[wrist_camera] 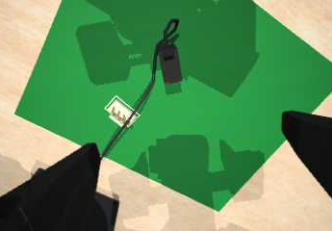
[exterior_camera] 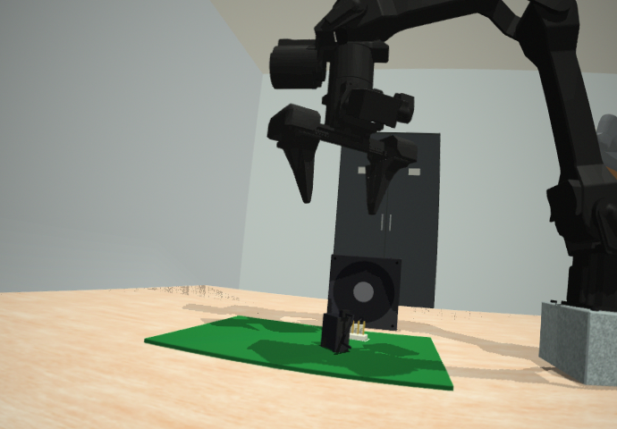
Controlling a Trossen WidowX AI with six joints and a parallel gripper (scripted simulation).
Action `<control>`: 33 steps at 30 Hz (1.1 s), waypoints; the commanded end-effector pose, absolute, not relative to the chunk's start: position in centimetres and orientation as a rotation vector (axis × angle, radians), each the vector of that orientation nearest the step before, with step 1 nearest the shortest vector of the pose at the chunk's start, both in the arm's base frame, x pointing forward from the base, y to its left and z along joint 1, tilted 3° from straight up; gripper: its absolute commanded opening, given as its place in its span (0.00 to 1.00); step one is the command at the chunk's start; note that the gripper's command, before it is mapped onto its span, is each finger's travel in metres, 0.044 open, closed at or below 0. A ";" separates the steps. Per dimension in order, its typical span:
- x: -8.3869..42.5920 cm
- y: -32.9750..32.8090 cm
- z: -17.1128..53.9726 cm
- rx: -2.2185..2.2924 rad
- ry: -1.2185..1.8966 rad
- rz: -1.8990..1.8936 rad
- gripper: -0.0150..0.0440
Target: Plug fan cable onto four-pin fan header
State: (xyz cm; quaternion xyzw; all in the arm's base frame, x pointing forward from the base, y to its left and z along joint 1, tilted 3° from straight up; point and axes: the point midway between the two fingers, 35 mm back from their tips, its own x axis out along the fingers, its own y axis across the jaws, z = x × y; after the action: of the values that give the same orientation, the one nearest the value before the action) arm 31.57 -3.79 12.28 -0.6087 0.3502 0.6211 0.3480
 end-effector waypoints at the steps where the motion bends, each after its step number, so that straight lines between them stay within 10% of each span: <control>1: 31.7 -3.8 11.3 -1.581 0.898 1.630 1.00; 33: 31.3 -3.6 -0.7 -1.580 0.898 1.630 1.00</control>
State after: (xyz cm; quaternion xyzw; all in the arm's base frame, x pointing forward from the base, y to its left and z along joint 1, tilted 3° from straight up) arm 31.47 -3.72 -0.04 -0.6107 0.3469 0.6225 0.3452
